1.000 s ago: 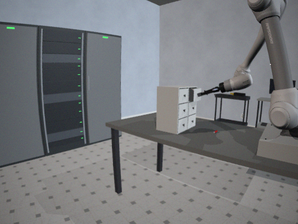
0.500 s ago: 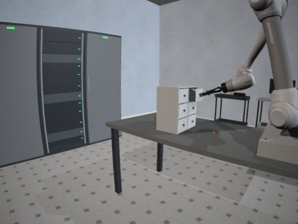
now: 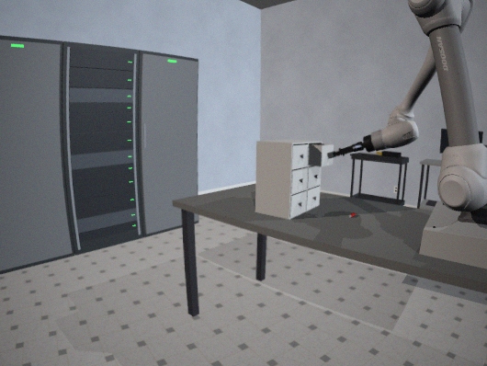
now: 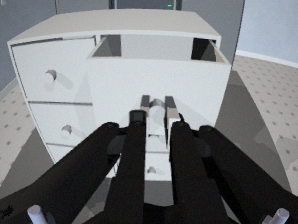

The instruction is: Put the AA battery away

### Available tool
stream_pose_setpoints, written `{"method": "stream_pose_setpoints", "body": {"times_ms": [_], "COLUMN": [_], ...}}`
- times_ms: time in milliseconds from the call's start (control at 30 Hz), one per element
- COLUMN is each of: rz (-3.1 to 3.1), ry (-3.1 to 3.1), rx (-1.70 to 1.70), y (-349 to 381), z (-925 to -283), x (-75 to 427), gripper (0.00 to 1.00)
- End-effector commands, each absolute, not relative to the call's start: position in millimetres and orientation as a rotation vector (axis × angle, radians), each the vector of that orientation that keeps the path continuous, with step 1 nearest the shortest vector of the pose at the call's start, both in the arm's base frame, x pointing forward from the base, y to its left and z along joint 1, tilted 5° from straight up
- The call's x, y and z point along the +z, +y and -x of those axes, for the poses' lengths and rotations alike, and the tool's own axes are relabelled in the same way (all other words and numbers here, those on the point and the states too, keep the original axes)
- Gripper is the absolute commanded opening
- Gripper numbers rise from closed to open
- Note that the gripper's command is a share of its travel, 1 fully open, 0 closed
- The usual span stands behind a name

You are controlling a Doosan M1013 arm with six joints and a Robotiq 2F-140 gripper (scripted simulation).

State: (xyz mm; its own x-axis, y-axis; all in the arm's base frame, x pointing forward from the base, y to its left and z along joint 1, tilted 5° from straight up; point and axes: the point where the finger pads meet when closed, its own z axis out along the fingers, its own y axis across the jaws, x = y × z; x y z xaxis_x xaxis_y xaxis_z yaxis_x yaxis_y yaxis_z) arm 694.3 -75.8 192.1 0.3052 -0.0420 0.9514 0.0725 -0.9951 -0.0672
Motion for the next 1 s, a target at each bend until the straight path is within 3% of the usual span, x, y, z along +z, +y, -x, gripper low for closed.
{"method": "stream_pose_setpoints", "body": {"times_ms": [0, 733, 967], "rz": [2.458, 2.458, 2.458], "ry": [-0.029, -0.029, -0.029], "rx": [-1.796, -1.796, -1.796], "y": [-75.9, -75.9, -75.9], "z": [-693.5, -692.4, -692.4], "x": [192.2, 192.2, 192.2], "gripper": [0.08, 0.08, 0.15]}}
